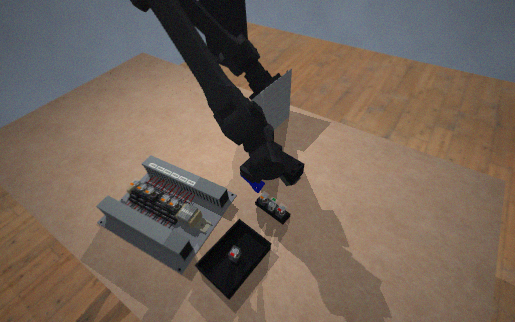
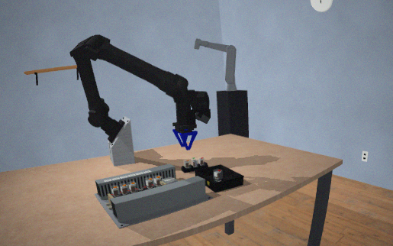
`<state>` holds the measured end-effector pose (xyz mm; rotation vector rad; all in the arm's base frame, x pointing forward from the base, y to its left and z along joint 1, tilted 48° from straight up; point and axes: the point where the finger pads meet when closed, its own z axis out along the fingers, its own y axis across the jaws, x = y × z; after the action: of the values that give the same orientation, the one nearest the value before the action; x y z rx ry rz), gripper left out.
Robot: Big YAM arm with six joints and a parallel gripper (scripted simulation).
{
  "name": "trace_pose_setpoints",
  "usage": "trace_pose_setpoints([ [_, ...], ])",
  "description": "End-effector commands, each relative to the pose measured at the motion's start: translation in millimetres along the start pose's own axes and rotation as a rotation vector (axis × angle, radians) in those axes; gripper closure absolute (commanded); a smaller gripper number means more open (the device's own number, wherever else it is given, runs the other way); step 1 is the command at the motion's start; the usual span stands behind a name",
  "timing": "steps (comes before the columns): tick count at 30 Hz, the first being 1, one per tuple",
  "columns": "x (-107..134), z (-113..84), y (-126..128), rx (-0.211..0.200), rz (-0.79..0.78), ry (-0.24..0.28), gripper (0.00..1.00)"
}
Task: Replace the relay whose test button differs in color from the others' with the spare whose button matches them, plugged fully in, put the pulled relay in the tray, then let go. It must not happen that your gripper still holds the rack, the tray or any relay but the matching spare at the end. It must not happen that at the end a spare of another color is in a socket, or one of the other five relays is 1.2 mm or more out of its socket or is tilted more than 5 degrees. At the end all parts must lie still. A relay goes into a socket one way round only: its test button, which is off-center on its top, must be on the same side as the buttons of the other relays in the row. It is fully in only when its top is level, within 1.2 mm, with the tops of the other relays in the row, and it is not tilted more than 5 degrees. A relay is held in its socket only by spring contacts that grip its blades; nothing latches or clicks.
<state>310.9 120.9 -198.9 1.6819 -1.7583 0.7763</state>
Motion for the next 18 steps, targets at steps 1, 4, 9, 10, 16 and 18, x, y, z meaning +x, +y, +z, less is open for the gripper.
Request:
trace_pose_setpoints([
  [1, -1.4, -4.9, -6.1, 0.013, 0.02, -0.023, 0.41],
  [4, -1.7, -5.9, -7.6, 0.014, 0.023, -0.026, 0.41],
  [9, -1.9, -6.7, -8.9, 0.016, 0.026, -0.028, 0.41],
  [10, -2.0, -6.8, -9.1, 0.016, 0.026, -0.029, 0.41],
  [16, -2.1, -7.1, -9.5, 0.017, 0.027, -0.03, 0.41],
  [18, -2.1, -7.2, -9.7, 0.017, 0.027, -0.03, 0.41],
])
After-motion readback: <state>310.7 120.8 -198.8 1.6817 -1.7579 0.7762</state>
